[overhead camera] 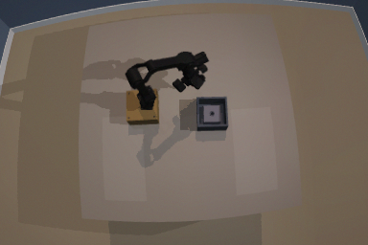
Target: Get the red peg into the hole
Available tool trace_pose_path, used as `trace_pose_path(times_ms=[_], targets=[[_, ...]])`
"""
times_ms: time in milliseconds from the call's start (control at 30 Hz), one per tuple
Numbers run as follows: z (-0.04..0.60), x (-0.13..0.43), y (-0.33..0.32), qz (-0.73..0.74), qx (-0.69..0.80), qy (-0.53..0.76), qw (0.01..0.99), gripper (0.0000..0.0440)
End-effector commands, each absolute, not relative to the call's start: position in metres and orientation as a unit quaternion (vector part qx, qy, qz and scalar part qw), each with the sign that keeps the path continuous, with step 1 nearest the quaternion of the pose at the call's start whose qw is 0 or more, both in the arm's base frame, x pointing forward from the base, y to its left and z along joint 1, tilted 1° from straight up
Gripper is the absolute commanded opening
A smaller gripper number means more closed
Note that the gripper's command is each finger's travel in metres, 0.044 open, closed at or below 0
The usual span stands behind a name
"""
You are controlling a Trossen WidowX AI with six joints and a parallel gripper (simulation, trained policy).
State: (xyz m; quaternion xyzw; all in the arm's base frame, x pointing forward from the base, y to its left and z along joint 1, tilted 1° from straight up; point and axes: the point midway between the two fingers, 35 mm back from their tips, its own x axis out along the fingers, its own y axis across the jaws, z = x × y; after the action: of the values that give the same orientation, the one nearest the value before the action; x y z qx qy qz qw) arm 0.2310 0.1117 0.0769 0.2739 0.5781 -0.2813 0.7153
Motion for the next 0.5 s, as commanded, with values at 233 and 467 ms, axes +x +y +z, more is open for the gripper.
trace_pose_path(times_ms=[233, 467], targets=[[0.097, 0.266, 0.083, -0.294, 0.289, 0.552, 0.724, 0.0000], [0.101, 0.286, 0.060, -0.310, 0.304, 0.538, 0.723, 0.0000]])
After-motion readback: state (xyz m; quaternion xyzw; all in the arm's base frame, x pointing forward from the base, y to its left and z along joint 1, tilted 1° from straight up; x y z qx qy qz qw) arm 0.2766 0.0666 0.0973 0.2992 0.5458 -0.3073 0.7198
